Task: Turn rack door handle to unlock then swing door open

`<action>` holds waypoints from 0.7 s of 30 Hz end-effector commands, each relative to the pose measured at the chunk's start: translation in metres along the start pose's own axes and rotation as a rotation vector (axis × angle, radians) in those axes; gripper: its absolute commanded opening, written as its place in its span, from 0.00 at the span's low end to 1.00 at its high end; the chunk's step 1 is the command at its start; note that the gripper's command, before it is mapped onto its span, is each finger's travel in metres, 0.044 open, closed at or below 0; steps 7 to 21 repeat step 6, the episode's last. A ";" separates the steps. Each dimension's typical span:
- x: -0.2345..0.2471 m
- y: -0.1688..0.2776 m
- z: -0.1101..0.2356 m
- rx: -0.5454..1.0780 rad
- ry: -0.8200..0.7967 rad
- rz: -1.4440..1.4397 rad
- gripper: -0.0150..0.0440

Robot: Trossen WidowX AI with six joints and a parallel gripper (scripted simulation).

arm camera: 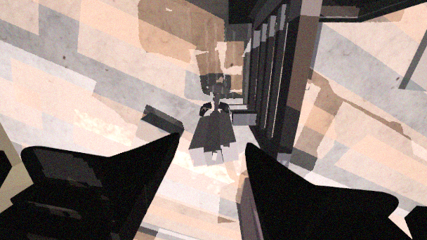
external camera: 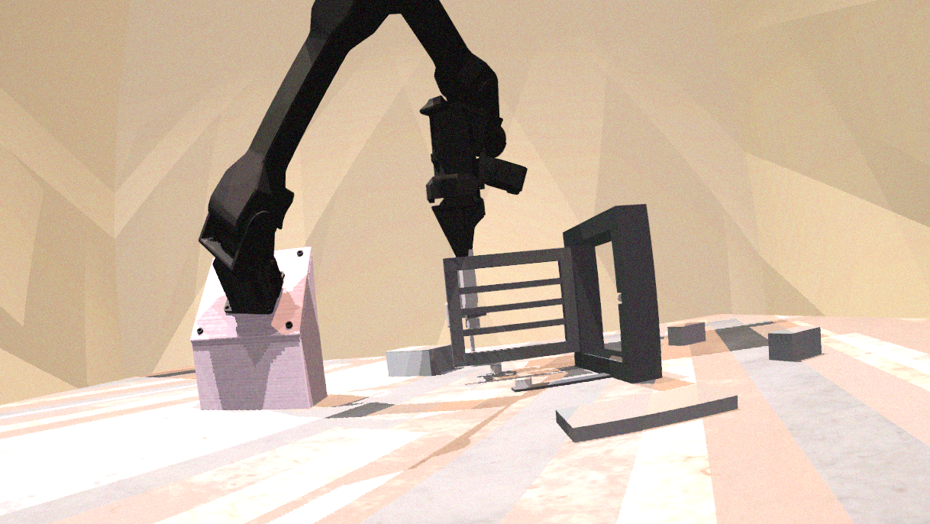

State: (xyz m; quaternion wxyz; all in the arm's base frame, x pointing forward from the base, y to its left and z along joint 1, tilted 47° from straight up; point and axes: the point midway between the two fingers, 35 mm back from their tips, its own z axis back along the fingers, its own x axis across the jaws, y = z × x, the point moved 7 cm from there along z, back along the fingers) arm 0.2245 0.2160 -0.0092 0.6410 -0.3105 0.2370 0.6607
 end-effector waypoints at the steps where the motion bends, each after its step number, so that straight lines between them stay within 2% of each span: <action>1: 0.000 -0.001 0.007 0.002 -0.006 -0.006 0.75; 21: -0.001 -0.001 0.016 0.002 -0.006 -0.006 0.75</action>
